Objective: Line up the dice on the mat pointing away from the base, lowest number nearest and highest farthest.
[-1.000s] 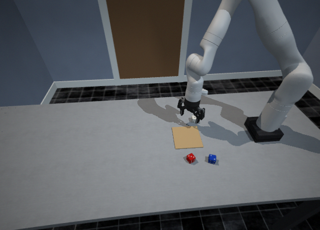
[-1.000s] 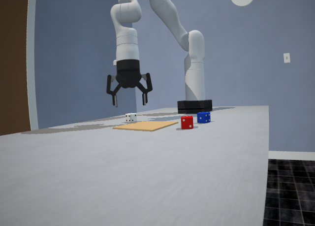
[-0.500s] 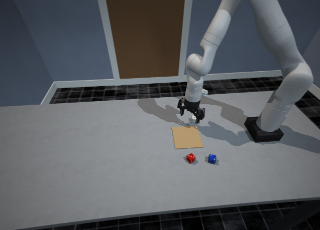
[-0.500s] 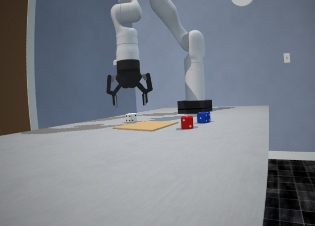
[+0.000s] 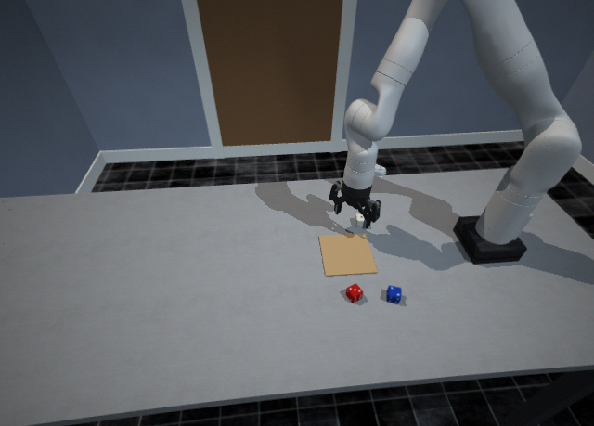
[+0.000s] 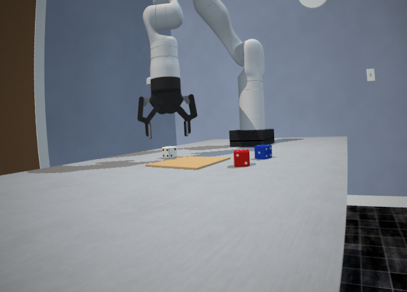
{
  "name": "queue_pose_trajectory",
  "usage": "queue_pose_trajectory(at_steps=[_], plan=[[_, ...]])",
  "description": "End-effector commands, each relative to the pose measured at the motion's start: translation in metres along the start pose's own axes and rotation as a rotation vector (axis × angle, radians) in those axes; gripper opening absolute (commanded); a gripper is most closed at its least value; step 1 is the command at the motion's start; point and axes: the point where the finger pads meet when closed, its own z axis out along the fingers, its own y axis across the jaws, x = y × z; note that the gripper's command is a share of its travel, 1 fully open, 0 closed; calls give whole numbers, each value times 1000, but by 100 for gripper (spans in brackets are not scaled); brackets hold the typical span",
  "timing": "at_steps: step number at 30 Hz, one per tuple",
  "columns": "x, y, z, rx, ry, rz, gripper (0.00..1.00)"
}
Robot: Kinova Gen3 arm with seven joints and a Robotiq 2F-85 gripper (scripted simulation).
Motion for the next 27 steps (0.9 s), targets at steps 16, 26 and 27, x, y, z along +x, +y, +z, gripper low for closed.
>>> queue_pose_trajectory(at_steps=[16, 26, 27], plan=[[-17, 5, 1, 5, -8, -1, 100], [-70, 33, 1, 4, -9, 0, 100], [-77, 37, 1, 4, -10, -1, 100]])
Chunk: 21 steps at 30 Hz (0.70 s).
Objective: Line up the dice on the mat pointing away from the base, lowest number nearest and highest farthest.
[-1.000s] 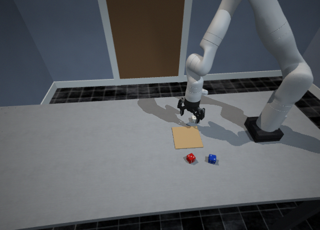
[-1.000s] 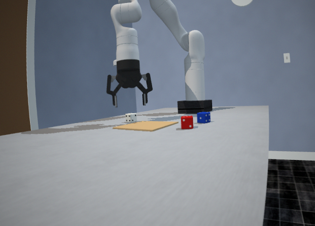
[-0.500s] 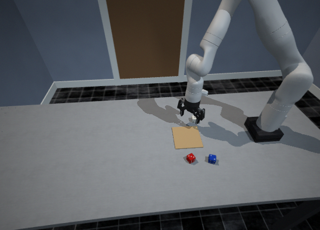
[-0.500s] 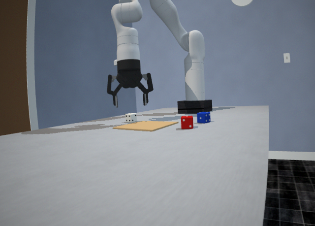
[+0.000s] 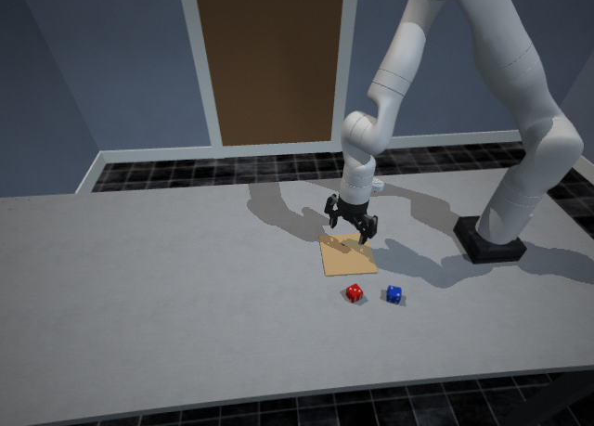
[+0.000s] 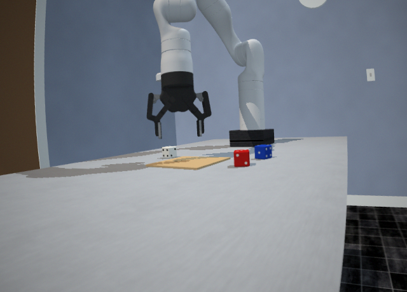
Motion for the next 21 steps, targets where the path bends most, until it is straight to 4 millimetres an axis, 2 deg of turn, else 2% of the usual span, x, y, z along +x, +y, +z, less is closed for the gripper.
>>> queue_pose_trajectory(at_steps=[1, 3, 17, 21], plan=[[-30, 20, 1, -7, 3, -13, 100], [-30, 20, 1, -7, 3, -13, 100], [-140, 81, 3, -11, 4, -14, 100], [-152, 87, 1, -9, 2, -14, 100]])
